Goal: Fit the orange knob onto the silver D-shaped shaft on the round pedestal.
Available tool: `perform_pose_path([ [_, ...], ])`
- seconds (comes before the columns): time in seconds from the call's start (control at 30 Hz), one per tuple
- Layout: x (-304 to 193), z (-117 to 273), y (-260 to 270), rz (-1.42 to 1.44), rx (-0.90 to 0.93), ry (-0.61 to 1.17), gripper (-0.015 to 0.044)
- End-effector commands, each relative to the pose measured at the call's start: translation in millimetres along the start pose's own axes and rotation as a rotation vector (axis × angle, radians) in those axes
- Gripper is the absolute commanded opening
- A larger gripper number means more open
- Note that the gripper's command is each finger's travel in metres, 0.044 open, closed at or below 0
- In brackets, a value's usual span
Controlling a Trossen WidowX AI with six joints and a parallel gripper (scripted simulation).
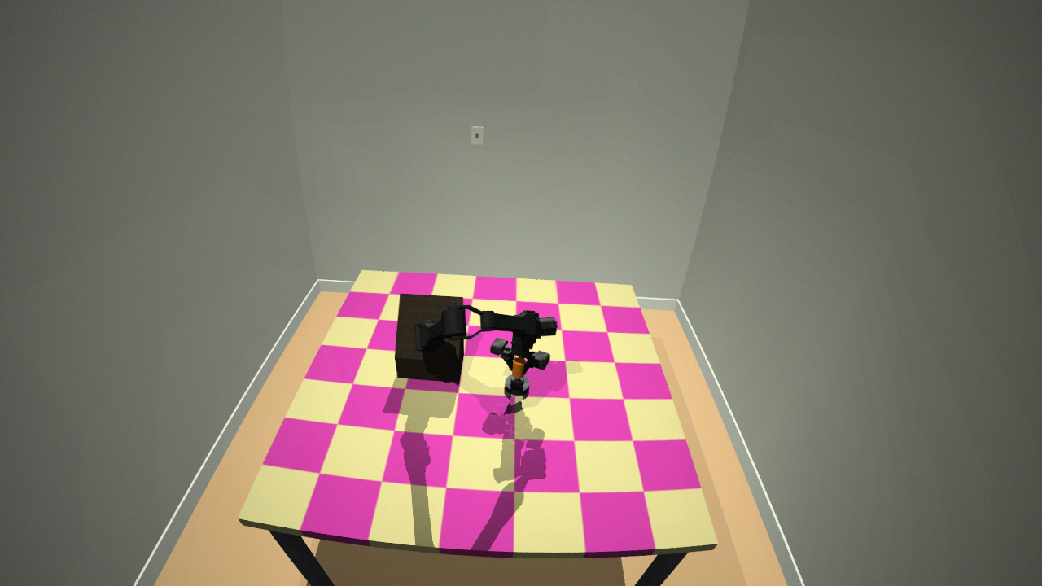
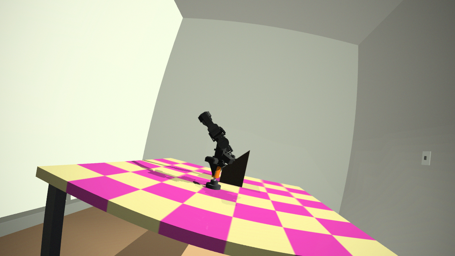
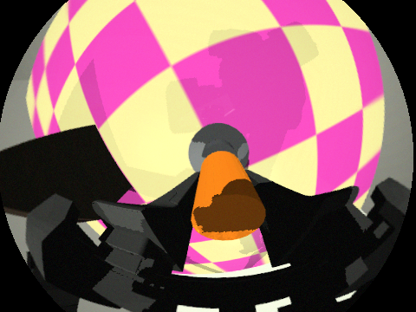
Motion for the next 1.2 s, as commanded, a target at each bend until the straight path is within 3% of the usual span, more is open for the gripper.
perform_pose_path([
  [0.0,2.0,2.4,0.1,-0.001,-0.005,0.001,0.0],
  [1.17,0.3,-4.1,0.5,-0.001,-0.005,0.001,0.0],
])
Point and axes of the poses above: the point midway between the two fingers, 35 mm back from their tips, its own z axis back along the fingers, its own y axis across the jaws, x = y × z, the point moved 2 cm from there along z, back along the fingers, and after that the axes turned 10 degrees about -z, right-handed, at the moved point
